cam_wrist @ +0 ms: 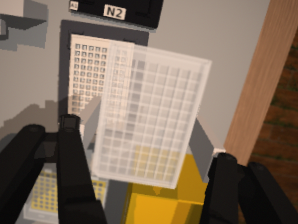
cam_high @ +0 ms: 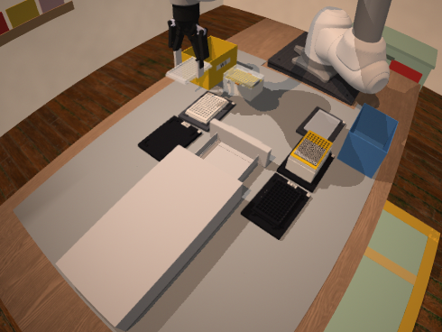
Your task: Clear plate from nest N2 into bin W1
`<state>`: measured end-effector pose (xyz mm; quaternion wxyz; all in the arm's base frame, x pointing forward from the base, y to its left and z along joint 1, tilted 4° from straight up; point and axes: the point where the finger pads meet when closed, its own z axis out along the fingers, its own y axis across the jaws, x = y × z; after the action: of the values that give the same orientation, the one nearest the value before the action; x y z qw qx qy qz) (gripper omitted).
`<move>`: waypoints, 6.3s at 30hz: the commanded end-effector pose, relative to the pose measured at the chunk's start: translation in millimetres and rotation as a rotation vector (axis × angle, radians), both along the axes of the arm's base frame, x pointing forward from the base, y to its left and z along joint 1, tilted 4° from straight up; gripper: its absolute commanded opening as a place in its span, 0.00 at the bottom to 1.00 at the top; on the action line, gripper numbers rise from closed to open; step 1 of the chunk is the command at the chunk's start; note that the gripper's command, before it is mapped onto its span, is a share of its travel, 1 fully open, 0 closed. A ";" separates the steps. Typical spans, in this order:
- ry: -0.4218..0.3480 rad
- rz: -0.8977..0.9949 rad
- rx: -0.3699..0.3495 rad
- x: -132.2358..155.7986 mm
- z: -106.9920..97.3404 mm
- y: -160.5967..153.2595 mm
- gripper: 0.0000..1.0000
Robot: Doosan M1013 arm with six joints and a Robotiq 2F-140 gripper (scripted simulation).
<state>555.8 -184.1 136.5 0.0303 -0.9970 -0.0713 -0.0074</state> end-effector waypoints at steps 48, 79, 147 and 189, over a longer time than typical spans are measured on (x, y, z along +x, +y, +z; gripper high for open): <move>0.000 0.000 0.000 -103.6 -4.4 -55.1 0.10; 0.000 0.000 0.000 -167.1 -7.2 -88.8 0.10; 0.000 0.000 0.000 -175.1 -47.5 -90.8 0.10; 0.000 0.000 0.000 -175.2 -44.8 -91.0 0.70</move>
<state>380.7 -275.1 91.2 0.0303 -0.9970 -0.0713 -0.0075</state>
